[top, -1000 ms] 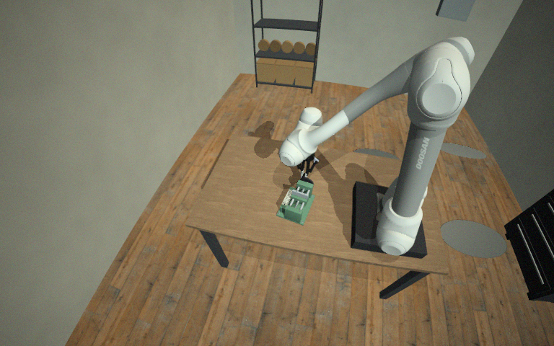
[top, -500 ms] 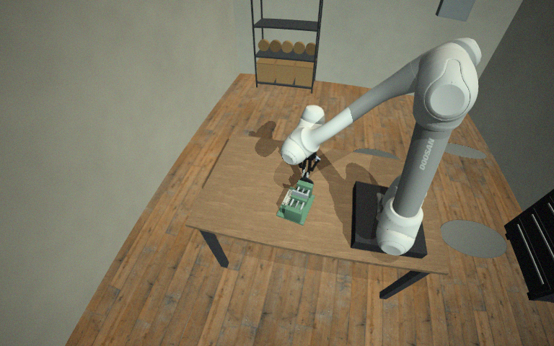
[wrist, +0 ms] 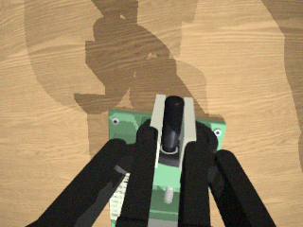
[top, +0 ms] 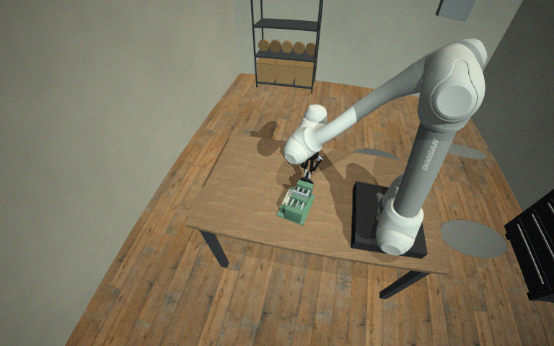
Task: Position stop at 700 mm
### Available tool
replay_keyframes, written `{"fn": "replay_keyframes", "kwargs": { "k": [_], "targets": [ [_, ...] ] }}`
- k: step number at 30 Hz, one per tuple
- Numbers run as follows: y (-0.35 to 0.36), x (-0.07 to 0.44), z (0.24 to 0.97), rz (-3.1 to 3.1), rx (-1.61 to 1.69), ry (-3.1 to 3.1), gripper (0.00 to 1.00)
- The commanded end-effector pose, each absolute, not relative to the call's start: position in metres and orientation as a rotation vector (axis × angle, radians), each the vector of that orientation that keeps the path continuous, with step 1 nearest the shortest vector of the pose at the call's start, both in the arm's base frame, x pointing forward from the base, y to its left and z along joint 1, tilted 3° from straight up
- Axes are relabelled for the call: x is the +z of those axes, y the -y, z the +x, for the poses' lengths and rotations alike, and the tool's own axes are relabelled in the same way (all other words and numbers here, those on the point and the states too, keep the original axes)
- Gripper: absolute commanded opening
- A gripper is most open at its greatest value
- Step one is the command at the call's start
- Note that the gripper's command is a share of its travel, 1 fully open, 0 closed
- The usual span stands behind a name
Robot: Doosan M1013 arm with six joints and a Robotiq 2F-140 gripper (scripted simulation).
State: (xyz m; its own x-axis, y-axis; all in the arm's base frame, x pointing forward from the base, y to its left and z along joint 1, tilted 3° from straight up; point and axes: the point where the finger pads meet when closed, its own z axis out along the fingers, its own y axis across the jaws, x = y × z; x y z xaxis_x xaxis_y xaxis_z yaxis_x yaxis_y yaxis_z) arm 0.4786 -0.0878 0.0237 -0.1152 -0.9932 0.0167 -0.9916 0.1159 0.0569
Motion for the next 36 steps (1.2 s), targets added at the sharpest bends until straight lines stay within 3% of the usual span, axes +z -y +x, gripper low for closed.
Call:
{"fn": "replay_keyframes", "kwargs": {
  "k": [1,36],
  "targets": [
    [0.087,0.024,0.476,2.055,-0.050,2.308,0.04],
    [0.084,0.008,0.444,2.055,-0.050,2.308,0.04]
  ]
}}
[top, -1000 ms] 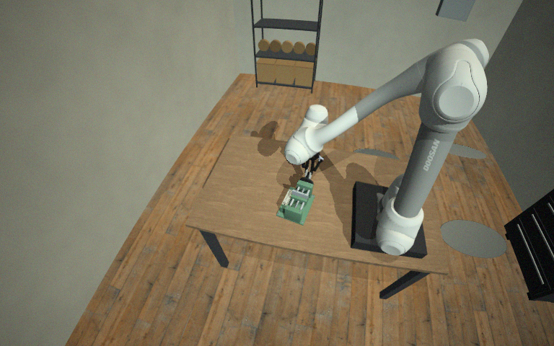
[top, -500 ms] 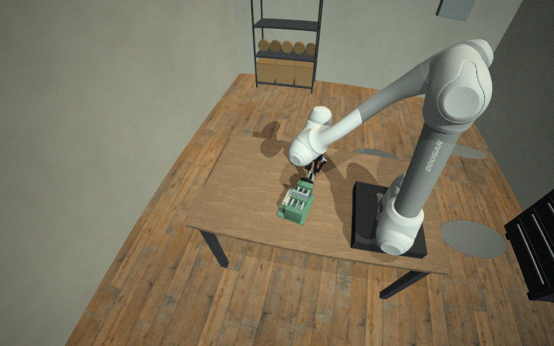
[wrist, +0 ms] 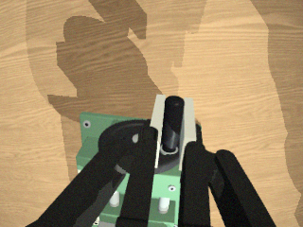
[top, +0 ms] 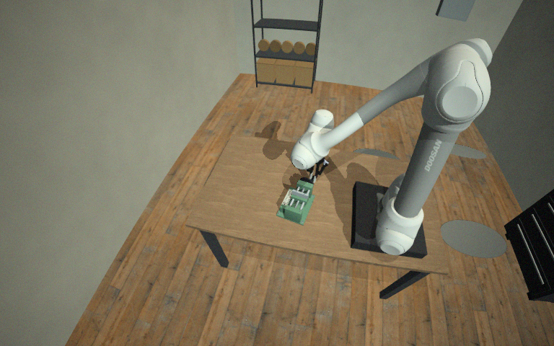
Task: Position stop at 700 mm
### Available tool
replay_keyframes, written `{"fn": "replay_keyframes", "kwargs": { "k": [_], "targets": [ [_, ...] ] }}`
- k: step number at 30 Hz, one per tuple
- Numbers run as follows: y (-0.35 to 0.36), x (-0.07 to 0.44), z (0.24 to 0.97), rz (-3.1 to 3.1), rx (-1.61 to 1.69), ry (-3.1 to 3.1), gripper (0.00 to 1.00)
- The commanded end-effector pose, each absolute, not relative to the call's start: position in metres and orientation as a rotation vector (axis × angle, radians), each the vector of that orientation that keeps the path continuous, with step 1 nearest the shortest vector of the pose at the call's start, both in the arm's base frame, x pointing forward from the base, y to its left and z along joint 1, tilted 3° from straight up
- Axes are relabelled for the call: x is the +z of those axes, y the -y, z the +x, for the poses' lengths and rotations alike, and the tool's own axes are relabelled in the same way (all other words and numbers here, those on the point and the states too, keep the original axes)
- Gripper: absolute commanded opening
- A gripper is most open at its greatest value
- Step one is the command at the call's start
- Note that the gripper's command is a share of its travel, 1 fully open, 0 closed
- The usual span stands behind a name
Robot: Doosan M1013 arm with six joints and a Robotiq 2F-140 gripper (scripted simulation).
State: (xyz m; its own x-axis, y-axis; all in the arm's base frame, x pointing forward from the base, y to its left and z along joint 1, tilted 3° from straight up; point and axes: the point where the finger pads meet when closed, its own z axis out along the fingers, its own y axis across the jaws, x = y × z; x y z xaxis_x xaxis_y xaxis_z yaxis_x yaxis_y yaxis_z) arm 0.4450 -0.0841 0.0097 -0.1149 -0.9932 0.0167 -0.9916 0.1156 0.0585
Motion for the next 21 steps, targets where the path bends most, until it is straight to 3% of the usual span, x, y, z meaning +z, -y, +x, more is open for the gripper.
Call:
{"fn": "replay_keyframes", "kwargs": {
  "k": [1,21],
  "targets": [
    [0.084,0.008,0.444,2.055,-0.050,2.308,0.04],
    [0.084,-0.006,0.443,2.055,-0.050,2.308,0.04]
  ]
}}
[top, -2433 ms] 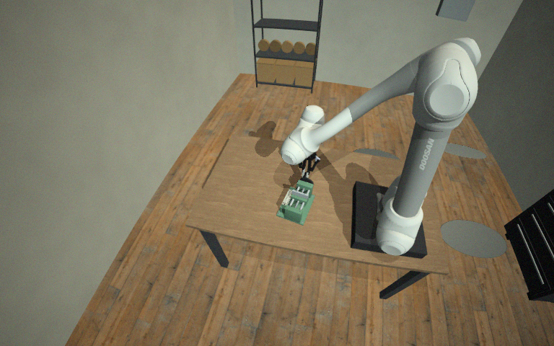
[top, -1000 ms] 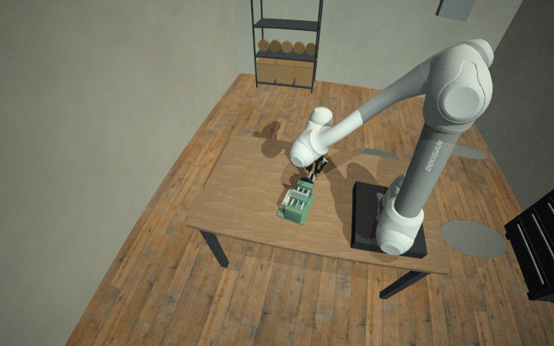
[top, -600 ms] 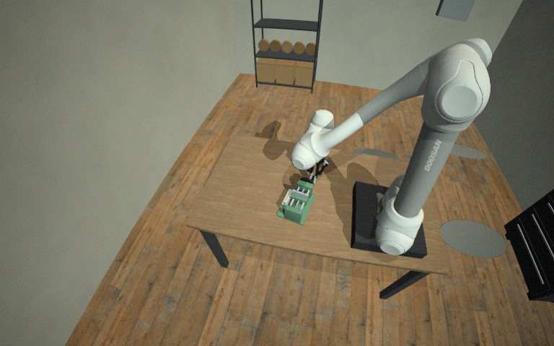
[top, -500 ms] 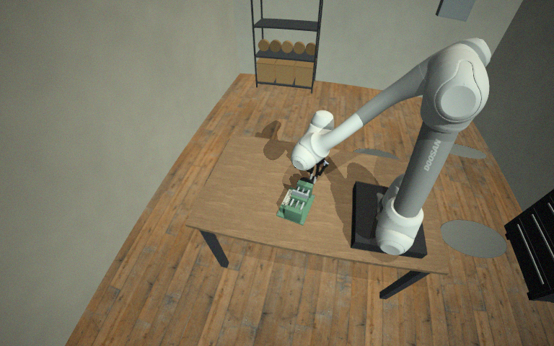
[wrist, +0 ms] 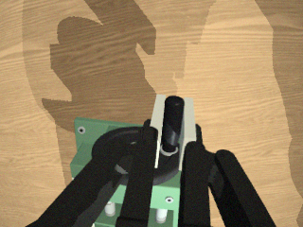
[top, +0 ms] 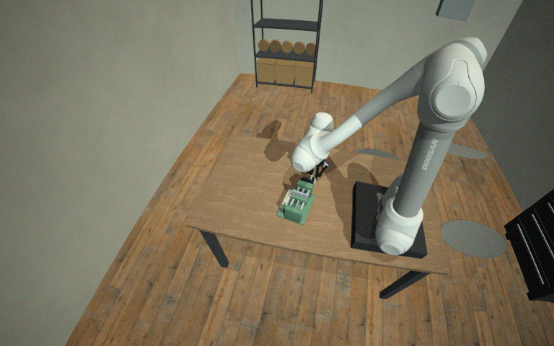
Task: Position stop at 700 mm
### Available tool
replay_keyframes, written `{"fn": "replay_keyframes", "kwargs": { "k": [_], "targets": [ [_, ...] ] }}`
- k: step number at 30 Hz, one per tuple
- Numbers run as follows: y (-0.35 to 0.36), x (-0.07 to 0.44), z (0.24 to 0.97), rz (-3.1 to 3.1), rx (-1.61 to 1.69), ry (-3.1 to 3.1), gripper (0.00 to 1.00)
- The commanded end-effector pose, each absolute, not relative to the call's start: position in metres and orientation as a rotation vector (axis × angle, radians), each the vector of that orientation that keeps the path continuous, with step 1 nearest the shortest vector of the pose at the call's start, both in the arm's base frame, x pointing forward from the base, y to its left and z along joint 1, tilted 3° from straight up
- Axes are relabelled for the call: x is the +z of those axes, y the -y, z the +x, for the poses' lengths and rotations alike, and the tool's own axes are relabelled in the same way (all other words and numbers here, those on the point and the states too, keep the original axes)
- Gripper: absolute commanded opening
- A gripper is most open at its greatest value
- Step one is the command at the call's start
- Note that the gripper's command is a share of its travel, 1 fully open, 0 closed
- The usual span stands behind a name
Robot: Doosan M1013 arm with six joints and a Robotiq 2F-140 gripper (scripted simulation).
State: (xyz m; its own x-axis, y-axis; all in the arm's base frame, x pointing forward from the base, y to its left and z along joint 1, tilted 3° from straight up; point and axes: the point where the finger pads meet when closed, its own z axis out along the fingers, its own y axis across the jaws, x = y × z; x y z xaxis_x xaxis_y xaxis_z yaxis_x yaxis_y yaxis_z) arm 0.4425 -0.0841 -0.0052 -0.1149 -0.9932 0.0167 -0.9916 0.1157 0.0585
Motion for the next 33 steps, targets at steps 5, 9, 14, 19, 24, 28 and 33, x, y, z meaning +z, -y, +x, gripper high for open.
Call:
{"fn": "replay_keyframes", "kwargs": {
  "k": [5,9,14,19,24,28,33],
  "targets": [
    [0.084,-0.009,0.443,2.055,-0.050,2.308,0.04],
    [0.084,-0.011,0.444,2.055,-0.050,2.308,0.04],
    [0.084,-0.013,0.445,2.055,-0.050,2.308,0.04],
    [0.085,-0.015,0.445,2.055,-0.050,2.308,0.04],
    [0.085,-0.017,0.447,2.055,-0.050,2.308,0.04],
    [0.085,-0.018,0.447,2.055,-0.050,2.308,0.04],
    [0.085,-0.019,0.448,2.055,-0.050,2.308,0.04]
  ]
}}
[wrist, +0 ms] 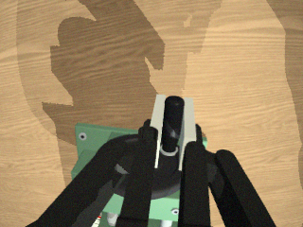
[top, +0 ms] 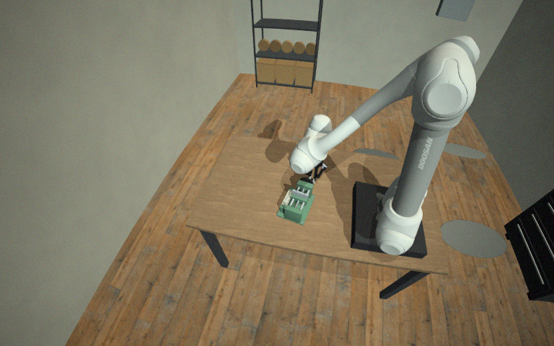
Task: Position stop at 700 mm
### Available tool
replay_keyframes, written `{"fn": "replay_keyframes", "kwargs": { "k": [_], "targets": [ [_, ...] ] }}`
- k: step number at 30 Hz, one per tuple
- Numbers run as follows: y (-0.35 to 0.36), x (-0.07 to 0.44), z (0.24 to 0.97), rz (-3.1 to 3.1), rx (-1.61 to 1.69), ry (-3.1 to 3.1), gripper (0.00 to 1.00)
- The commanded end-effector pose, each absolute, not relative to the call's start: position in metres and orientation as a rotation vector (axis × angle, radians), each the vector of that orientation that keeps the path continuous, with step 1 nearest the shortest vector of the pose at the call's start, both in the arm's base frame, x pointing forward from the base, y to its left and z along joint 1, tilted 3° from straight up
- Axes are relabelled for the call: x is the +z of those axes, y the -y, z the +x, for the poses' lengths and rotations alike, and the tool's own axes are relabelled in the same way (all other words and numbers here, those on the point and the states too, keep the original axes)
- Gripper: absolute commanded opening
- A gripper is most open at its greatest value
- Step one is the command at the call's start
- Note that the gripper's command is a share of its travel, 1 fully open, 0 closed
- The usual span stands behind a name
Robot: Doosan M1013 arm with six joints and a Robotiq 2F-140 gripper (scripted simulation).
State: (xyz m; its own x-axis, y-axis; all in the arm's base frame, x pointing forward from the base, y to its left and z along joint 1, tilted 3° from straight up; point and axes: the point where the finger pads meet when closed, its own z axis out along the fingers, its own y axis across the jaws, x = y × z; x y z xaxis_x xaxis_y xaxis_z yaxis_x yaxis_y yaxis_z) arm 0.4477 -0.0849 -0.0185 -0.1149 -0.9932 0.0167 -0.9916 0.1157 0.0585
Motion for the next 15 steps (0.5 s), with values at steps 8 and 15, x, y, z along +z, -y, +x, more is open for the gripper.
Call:
{"fn": "replay_keyframes", "kwargs": {
  "k": [8,15],
  "targets": [
    [0.0852,-0.0211,0.4501,2.055,-0.050,2.308,0.04],
    [0.0854,-0.0225,0.4515,2.055,-0.050,2.308,0.04]
  ]
}}
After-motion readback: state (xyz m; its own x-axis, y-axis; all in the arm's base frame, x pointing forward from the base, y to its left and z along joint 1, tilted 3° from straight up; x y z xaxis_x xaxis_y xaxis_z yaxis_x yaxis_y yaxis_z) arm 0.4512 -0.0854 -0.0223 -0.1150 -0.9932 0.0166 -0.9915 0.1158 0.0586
